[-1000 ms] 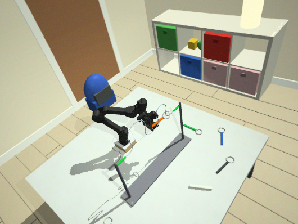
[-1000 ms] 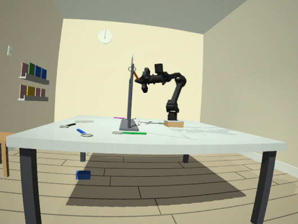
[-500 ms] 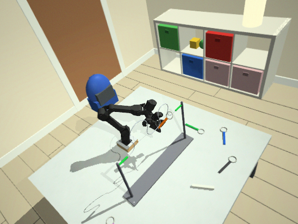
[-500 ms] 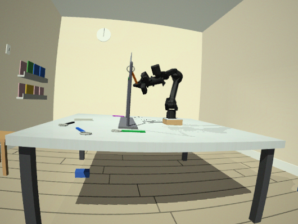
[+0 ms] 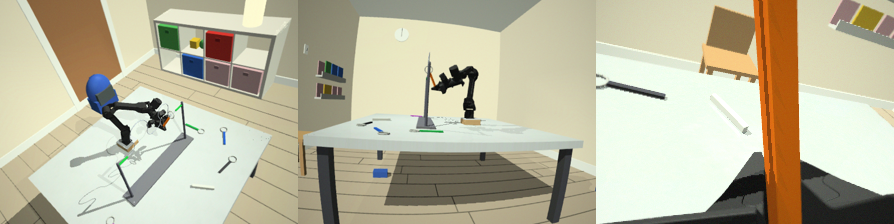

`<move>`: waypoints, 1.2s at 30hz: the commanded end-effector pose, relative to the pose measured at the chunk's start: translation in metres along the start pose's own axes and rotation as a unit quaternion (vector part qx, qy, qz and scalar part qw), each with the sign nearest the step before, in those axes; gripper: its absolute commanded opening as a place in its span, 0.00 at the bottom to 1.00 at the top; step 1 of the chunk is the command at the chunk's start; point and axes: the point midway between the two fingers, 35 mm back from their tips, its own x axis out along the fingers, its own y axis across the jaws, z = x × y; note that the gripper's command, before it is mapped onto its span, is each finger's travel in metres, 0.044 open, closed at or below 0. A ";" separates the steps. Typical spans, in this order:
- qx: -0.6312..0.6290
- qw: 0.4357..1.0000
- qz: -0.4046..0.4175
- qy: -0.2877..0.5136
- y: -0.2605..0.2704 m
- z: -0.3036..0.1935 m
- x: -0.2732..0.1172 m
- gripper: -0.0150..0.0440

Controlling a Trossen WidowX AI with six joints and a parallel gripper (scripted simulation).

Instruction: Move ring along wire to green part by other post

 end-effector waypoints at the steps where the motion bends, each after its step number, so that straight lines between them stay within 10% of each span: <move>1: 0.050 0.998 0.023 0.006 0.017 0.002 -0.003 0.00; 36: 0.155 0.985 0.071 0.019 0.076 0.018 -0.018 0.00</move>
